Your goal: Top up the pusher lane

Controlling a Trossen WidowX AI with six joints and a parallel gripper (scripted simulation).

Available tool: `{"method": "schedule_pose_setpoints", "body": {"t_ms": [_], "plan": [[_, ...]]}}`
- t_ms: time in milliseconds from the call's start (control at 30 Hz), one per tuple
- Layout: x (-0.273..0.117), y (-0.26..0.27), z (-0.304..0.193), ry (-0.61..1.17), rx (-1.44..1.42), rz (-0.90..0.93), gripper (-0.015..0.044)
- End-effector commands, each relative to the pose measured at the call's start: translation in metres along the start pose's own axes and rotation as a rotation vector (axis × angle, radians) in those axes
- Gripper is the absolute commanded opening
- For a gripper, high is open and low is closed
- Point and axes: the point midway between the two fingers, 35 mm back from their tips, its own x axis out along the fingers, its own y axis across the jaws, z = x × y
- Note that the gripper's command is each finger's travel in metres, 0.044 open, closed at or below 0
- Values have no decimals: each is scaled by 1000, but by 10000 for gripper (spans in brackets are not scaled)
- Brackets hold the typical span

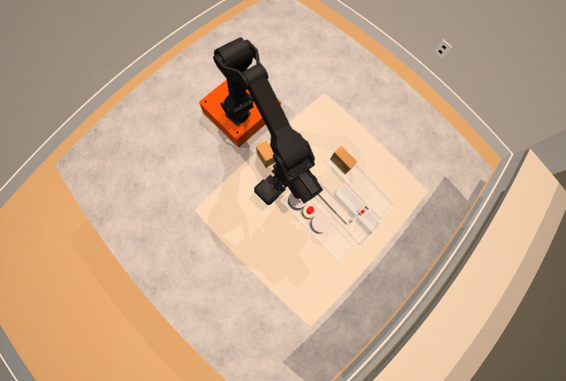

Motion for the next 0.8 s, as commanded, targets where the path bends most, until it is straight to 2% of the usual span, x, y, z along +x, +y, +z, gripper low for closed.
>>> {"method": "schedule_pose_setpoints", "body": {"t_ms": [0,133,233,767], "plan": [[-23,5,4,-15,9,19,0],[-43,10,7,-29,12,35,0],[-43,11,7,-30,13,36,0],[7,84,12,-29,51,43,0]]}}
